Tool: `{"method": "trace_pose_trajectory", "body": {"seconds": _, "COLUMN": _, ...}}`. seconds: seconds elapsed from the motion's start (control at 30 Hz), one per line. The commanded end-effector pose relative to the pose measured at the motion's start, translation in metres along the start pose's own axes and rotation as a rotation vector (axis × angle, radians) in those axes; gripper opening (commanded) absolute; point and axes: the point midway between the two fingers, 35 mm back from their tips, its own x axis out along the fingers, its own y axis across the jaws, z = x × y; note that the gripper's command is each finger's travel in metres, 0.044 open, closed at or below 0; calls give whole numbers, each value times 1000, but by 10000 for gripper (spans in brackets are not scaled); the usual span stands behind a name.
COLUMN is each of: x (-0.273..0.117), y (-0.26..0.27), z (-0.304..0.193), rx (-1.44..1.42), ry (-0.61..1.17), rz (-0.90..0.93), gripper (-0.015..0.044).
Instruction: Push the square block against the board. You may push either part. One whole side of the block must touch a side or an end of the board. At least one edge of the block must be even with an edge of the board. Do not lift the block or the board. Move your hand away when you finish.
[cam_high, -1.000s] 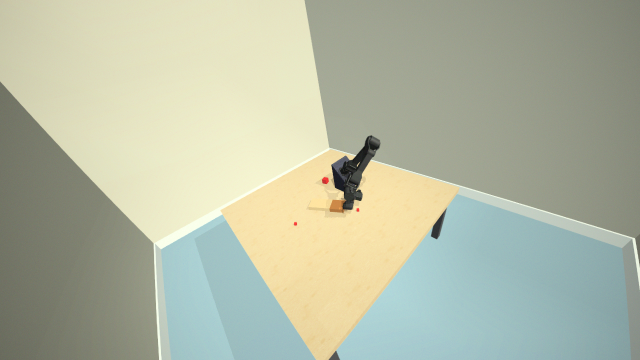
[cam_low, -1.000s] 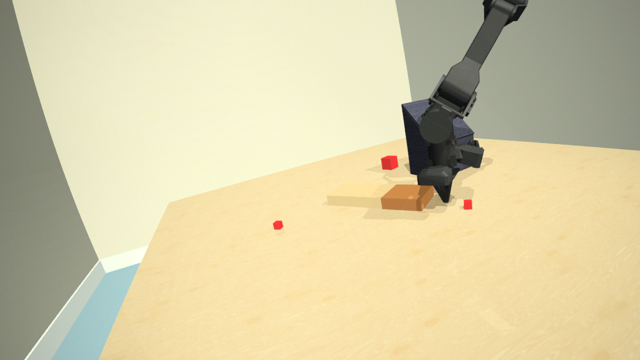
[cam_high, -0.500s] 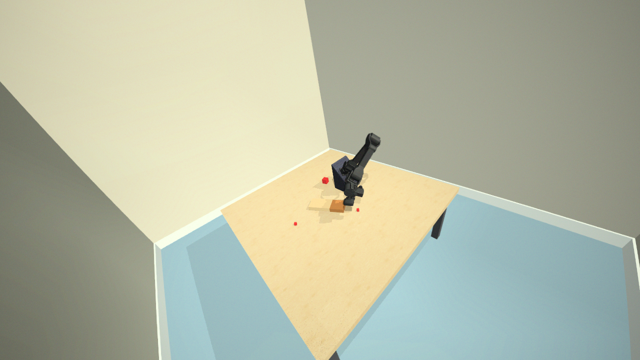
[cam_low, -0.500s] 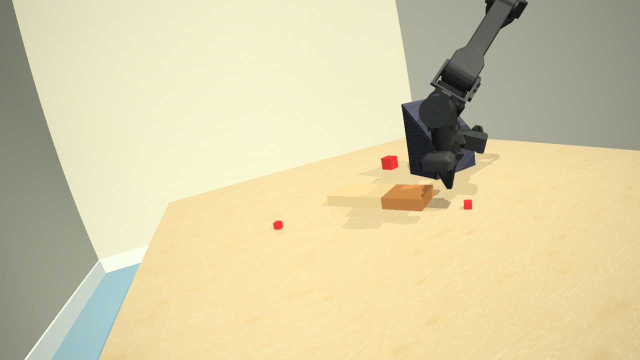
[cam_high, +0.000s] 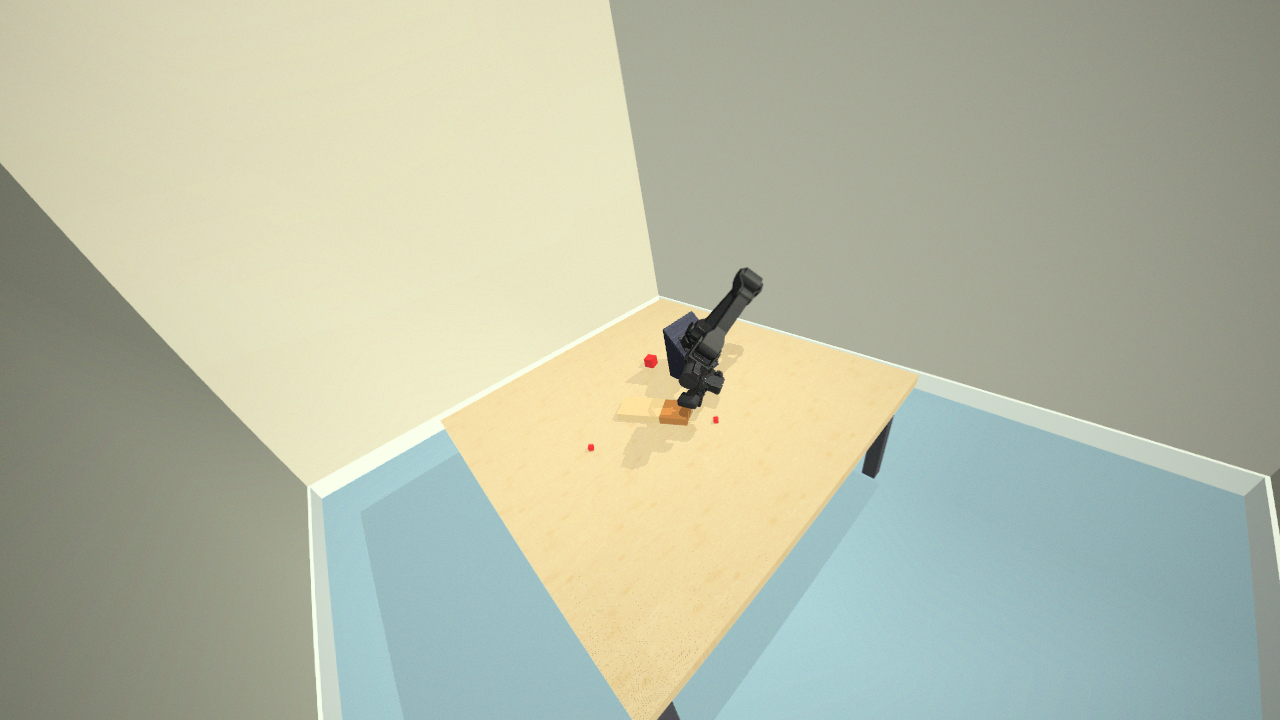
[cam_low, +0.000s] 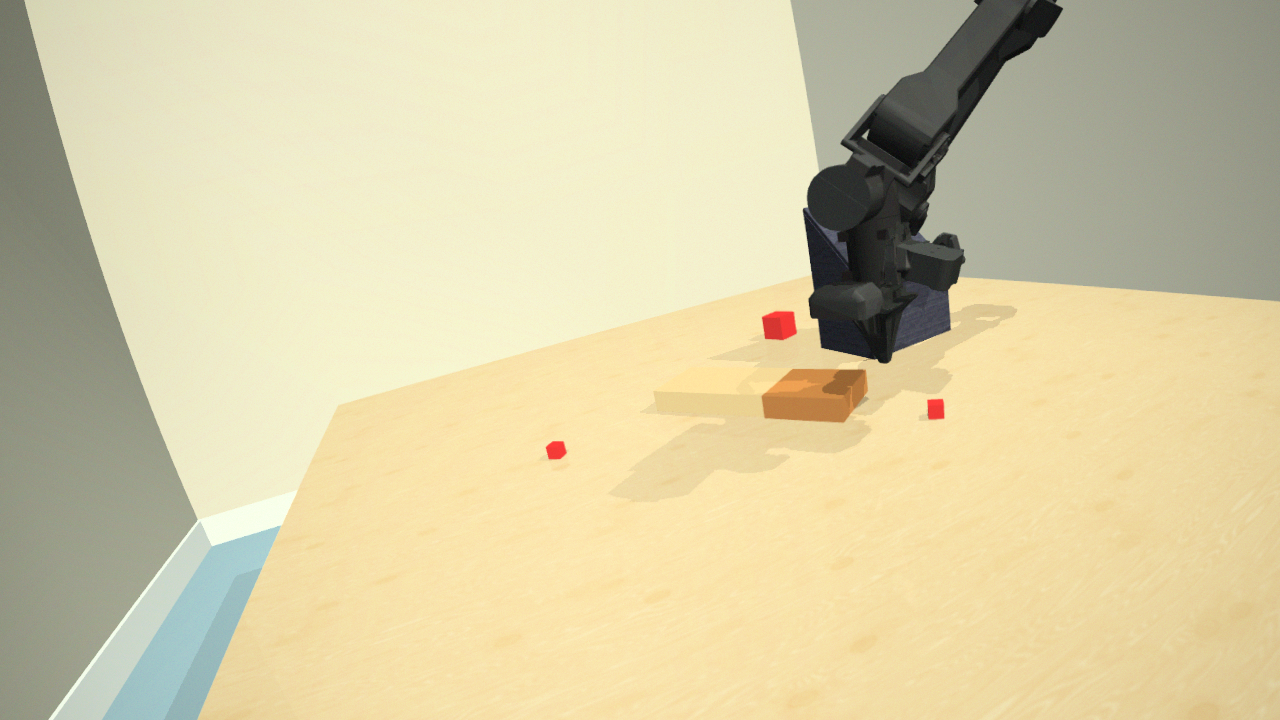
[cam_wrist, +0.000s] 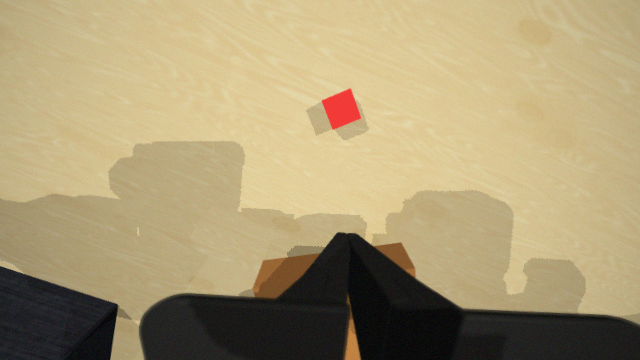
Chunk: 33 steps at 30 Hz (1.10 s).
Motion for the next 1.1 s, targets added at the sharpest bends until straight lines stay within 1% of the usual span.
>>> {"method": "trace_pose_trajectory", "body": {"seconds": 0.0, "x": -1, "y": -11, "z": -3, "rx": 109, "ry": -3, "rz": -2, "gripper": 0}}
{"method": "trace_pose_trajectory", "body": {"seconds": 1.07, "x": -3, "y": -83, "z": -80, "rx": 1138, "ry": -12, "rz": 3, "gripper": 0}}
